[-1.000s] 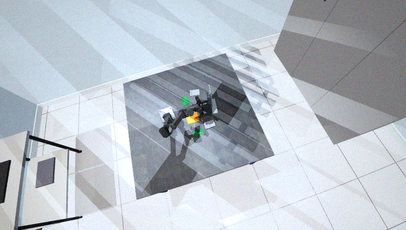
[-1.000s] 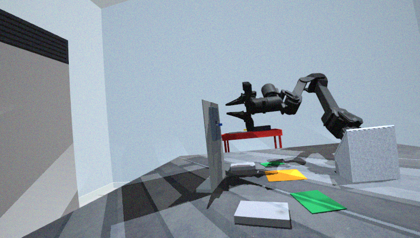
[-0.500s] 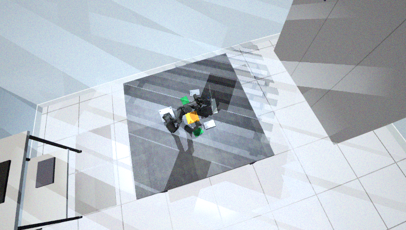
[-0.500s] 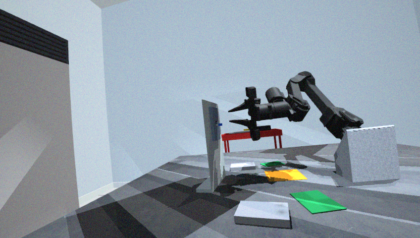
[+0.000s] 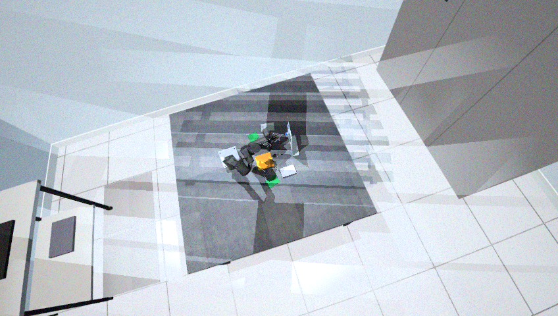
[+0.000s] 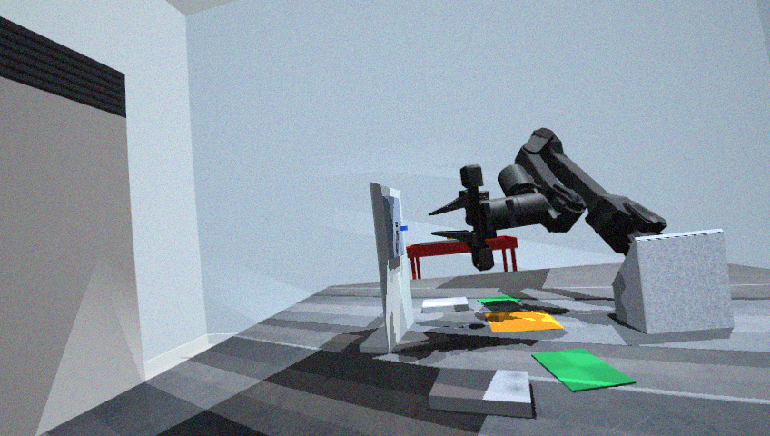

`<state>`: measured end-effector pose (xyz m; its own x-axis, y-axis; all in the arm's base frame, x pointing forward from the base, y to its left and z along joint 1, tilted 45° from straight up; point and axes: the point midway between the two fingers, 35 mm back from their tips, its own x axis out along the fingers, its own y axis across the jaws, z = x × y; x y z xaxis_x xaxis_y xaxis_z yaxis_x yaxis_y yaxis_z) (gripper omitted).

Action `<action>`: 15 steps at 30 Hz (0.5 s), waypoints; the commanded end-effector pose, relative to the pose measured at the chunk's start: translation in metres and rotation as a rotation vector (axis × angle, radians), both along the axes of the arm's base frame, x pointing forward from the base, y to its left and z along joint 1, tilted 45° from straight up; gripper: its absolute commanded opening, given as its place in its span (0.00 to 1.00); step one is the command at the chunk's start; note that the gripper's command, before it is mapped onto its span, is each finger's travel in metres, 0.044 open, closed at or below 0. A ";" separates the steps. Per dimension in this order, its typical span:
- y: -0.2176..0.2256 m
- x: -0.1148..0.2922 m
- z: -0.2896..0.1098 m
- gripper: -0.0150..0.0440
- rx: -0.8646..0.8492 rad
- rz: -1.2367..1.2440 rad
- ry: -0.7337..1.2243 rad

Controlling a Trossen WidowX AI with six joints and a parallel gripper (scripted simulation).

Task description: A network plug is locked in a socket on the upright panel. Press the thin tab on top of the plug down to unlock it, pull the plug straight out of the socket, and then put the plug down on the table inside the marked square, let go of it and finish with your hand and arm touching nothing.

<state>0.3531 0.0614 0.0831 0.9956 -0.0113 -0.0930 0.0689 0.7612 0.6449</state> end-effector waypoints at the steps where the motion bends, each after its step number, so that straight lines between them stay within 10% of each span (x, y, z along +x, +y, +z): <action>1: 0.000 0.004 -0.001 0.52 0.014 -0.002 -0.002; 15: -0.004 0.026 0.002 0.52 0.045 0.005 -0.016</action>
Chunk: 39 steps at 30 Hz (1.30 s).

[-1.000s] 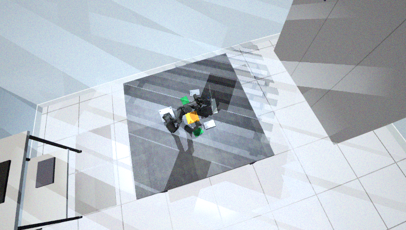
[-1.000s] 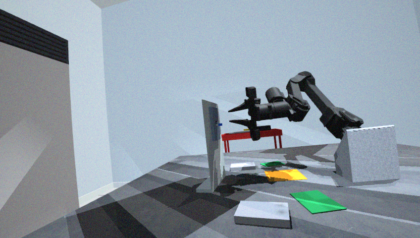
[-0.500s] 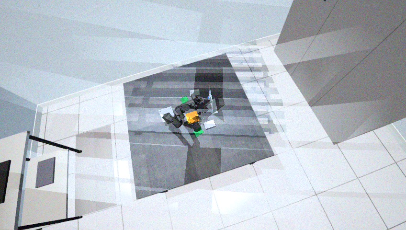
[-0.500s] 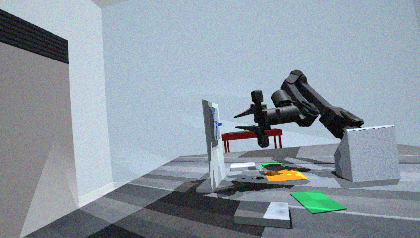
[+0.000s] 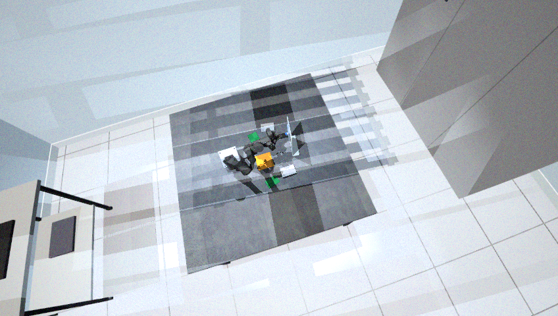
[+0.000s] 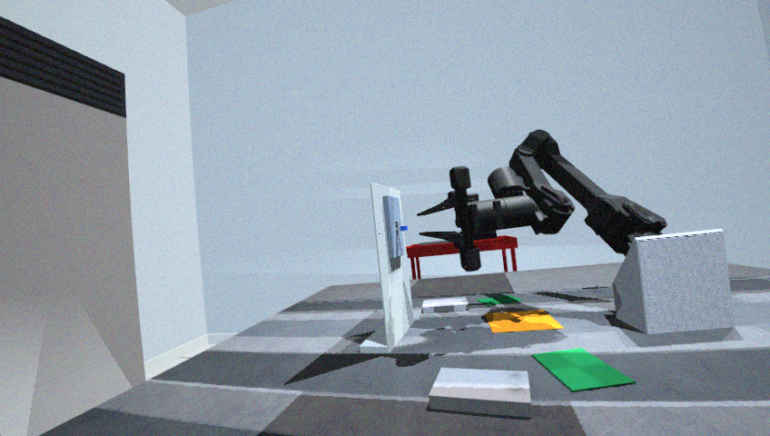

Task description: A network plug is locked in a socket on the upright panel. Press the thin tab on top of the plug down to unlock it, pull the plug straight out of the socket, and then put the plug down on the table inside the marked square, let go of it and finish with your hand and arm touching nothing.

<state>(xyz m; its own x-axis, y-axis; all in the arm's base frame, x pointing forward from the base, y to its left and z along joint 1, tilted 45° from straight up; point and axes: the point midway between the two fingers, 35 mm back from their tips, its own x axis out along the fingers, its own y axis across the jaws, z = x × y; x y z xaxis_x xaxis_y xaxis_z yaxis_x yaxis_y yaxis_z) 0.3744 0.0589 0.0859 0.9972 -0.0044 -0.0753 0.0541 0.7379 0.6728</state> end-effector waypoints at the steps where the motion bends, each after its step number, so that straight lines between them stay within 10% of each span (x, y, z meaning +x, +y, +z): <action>1: -0.001 0.006 -0.001 0.52 0.011 0.002 0.001; 21: -0.009 0.035 0.003 0.52 0.049 0.011 -0.017; 39: -0.009 0.035 0.003 0.25 0.049 0.011 -0.017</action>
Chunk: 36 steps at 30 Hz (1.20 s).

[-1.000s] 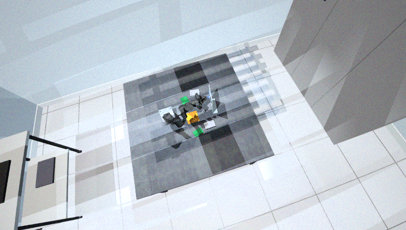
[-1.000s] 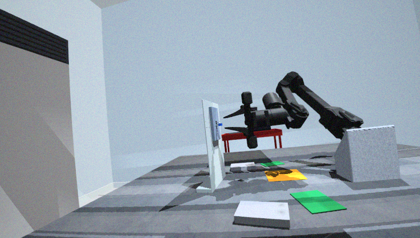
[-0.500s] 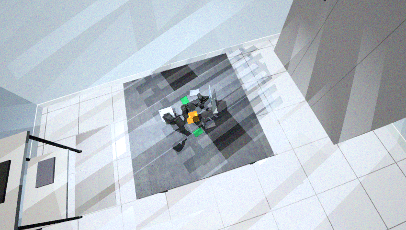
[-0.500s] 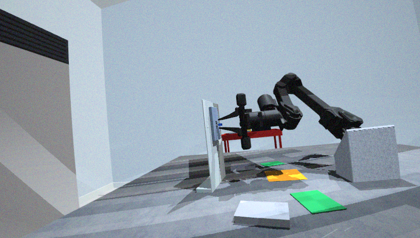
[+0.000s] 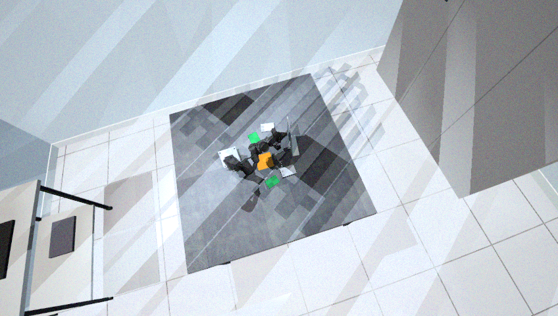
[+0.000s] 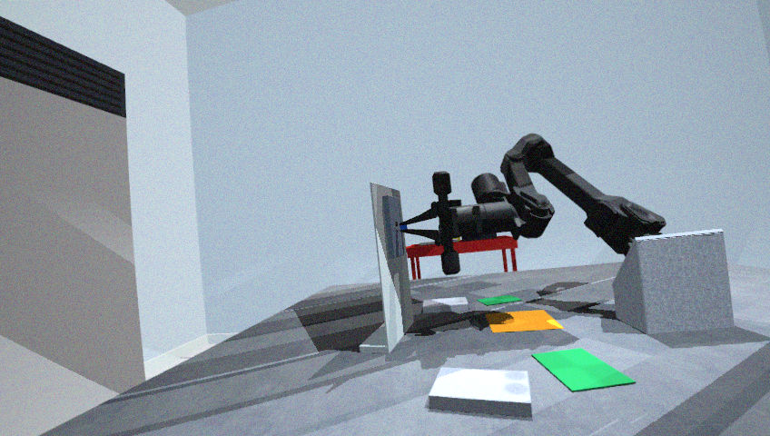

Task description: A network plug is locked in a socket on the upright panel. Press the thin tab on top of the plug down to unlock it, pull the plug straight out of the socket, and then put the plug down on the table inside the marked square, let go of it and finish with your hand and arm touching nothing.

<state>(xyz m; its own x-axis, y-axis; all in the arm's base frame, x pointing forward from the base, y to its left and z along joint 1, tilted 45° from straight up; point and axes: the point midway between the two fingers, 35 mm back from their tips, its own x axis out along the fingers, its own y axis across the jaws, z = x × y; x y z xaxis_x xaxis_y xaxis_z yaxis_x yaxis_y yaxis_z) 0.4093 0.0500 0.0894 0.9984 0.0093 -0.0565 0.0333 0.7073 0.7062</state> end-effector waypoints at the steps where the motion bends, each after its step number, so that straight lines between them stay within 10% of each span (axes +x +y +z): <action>1: 0.000 0.000 -0.001 0.25 0.004 0.000 0.002; 36: 0.004 -0.022 -0.004 0.25 0.004 0.000 0.003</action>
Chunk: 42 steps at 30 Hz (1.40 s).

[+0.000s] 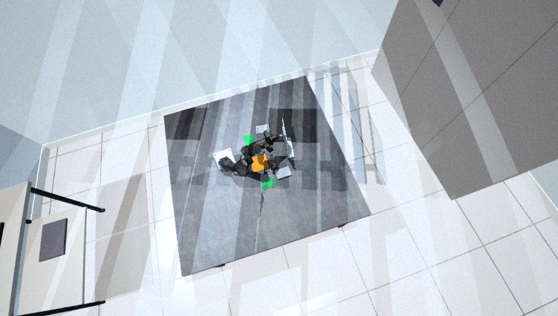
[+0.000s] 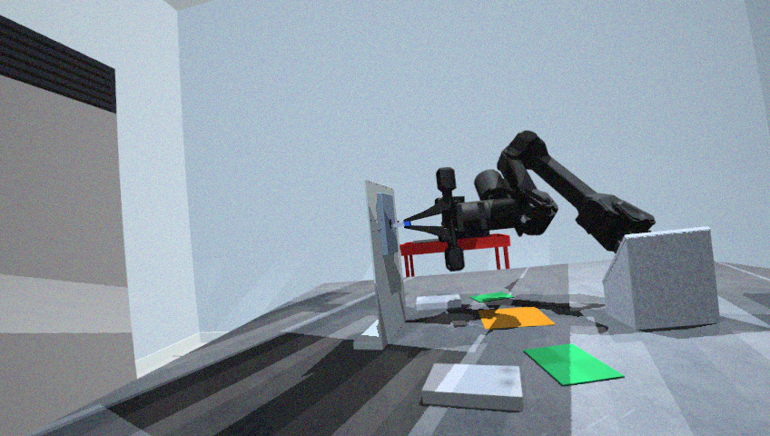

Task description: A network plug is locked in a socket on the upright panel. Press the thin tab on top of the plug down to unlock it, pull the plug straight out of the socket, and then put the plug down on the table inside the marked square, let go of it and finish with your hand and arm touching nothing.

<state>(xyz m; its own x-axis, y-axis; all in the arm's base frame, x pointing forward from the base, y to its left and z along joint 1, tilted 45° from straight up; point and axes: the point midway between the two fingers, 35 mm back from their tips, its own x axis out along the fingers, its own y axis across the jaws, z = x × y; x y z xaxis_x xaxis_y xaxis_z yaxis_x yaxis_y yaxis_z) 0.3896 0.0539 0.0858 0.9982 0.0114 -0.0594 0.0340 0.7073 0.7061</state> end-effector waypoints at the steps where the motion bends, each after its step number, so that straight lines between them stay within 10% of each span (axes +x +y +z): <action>1: 0.000 -0.003 0.000 0.25 0.004 -0.002 0.000; 42: 0.007 -0.030 -0.005 0.25 0.006 -0.004 0.030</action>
<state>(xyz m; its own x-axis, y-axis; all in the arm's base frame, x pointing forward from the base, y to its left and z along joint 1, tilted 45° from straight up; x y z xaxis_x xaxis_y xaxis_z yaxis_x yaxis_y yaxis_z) 0.3623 0.0603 0.0804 0.9959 0.0093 -0.0900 0.0571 0.7069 0.7050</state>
